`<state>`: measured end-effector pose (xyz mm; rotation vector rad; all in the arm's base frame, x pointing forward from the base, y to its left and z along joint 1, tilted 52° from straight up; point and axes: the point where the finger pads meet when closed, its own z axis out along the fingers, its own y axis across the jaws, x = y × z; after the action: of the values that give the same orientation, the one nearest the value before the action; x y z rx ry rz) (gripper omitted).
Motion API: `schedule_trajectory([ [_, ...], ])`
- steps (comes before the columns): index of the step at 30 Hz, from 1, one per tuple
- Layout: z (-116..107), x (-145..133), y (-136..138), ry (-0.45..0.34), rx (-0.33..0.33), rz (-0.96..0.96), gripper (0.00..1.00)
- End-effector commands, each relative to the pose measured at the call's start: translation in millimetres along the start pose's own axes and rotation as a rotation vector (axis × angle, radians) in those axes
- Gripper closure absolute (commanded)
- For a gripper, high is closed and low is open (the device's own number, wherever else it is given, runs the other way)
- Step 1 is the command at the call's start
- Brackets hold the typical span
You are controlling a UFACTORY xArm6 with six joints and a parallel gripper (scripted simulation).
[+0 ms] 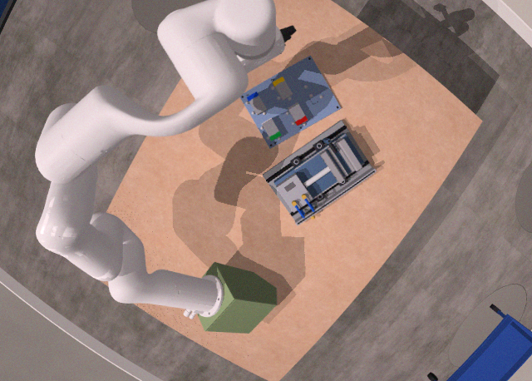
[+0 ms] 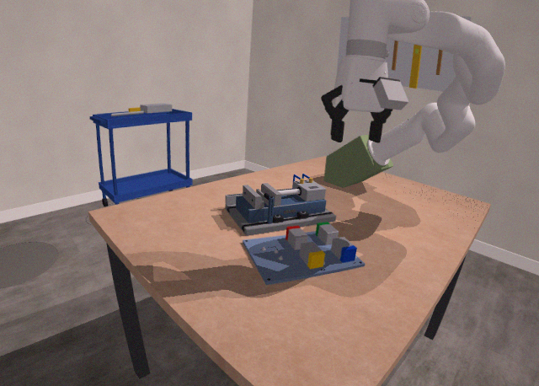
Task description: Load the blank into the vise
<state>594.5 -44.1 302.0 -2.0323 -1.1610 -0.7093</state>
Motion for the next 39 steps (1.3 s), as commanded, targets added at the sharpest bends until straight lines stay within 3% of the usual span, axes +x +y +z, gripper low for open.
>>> schedule_trajectory([
  [1, -1.7, 10.0, 1.7, -0.001, -0.001, 0.001, 0.00],
  [39, -1.8, 8.4, 1.7, 0.000, -0.001, 0.001, 0.00],
])
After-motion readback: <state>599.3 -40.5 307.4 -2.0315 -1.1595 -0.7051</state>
